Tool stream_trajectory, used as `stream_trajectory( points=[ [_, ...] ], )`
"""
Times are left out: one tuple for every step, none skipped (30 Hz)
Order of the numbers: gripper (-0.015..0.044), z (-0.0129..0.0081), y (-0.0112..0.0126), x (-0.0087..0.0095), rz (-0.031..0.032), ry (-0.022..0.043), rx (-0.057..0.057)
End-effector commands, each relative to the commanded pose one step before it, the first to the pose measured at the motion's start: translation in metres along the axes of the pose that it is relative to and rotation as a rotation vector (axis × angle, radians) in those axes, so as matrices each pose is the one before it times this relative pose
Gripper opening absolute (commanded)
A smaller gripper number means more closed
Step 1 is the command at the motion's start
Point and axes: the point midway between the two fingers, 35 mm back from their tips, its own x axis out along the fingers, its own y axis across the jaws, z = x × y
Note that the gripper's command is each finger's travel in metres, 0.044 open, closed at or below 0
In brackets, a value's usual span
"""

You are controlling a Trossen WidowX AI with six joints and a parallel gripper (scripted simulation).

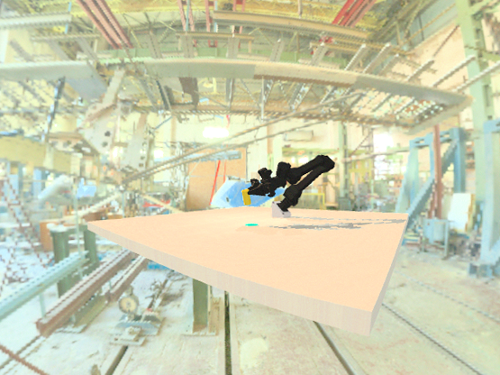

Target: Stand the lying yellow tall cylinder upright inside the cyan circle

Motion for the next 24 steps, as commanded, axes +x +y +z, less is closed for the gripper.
stream_trajectory(
  points=[
    [0.0105,0.00065,-0.00056,-0.00310,0.00505,-0.02832,0.0160],
    [0.0105,0.00011,0.00007,-0.00074,0.00265,-0.00650,0.0036],
    [0.0105,0.00011,0.00007,-0.00075,0.00268,-0.00649,0.0036],
    [0.0105,0.00012,0.00007,-0.00075,0.00271,-0.00647,0.0037],
    [0.0105,0.00012,0.00007,-0.00076,0.00274,-0.00646,0.0037],
    [0.0105,0.00013,0.00007,-0.00077,0.00277,-0.00644,0.0037],
    [0.0105,0.00013,0.00007,-0.00077,0.00280,-0.00643,0.0038],
    [0.0105,0.00013,0.00007,-0.00078,0.00283,-0.00642,0.0038],
    [0.0105,0.00014,0.00007,-0.00079,0.00286,-0.00640,0.0038],
    [0.0105,0.00014,0.00007,-0.00080,0.00289,-0.00639,0.0039],
    [0.0105,0.00015,0.00006,-0.00080,0.00292,-0.00637,0.0039],
    [0.0105,0.00015,0.00006,-0.00081,0.00295,-0.00636,0.0039],
    [0.0105,0.00015,0.00006,-0.00082,0.00298,-0.00634,0.0040],
    [0.0105,0.00016,0.00006,-0.00083,0.00301,-0.00632,0.0040],
    [0.0105,0.00016,0.00006,-0.00083,0.00304,-0.00631,0.0040],
    [0.0105,0.00017,0.00006,-0.00084,0.00307,-0.00629,0.0040],
    [0.0105,0.00017,0.00006,-0.00085,0.00310,-0.00628,0.0041],
    [0.0105,0.00018,0.00006,-0.00085,0.00313,-0.00626,0.0041],
    [0.0105,0.00018,0.00006,-0.00086,0.00316,-0.00624,0.0041],
    [0.0105,0.00019,0.00006,-0.00087,0.00318,-0.00622,0.0042],
    [0.0105,0.00019,0.00006,-0.00087,0.00321,-0.00621,0.0042],
    [0.0105,0.00020,0.00005,-0.00088,0.00324,-0.00619,0.0042],
    [0.0105,0.00020,0.00005,-0.00089,0.00327,-0.00617,0.0043],
    [0.0105,0.00021,0.00005,-0.00089,0.00329,-0.00616,0.0043]
  ],
)
